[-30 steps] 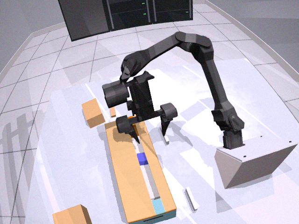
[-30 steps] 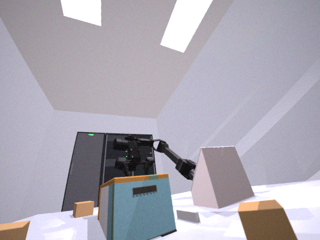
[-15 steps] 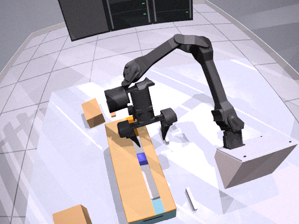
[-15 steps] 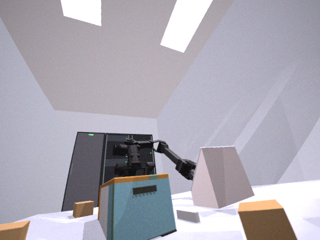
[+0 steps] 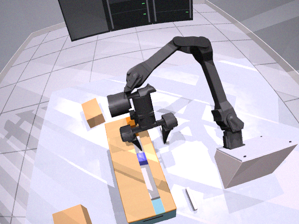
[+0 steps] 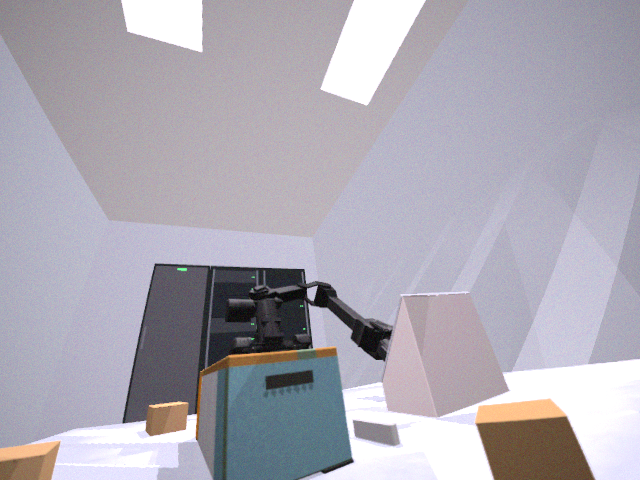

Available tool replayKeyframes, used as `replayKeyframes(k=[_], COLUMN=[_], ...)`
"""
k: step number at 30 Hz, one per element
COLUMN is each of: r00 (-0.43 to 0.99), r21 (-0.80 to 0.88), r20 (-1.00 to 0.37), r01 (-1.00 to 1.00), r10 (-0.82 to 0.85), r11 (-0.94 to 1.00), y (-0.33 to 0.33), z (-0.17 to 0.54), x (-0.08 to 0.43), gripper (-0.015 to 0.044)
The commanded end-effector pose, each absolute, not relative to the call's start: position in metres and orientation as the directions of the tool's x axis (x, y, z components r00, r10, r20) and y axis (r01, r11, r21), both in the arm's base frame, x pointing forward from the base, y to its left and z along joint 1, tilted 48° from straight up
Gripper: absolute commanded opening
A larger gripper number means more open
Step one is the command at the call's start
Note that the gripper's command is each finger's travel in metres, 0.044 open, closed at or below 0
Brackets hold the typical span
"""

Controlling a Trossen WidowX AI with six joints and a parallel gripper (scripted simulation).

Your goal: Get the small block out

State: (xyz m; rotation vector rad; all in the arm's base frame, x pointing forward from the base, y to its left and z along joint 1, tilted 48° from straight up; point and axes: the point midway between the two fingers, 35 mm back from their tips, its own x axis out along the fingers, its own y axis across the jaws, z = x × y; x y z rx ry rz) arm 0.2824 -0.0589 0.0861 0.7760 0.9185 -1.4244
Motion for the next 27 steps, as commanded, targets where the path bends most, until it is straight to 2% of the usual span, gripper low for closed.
replayKeyframes(k=[1, 27], r00=[-0.066, -0.067], r21=[-0.087, -0.088], r20=[-0.882, -0.883], r01=[0.996, 0.996], r10=[-0.467, -0.465], r11=[0.024, 0.023], y=[-0.059, -0.02], z=[0.086, 0.042], x=[0.282, 0.277], gripper=[0.04, 0.04])
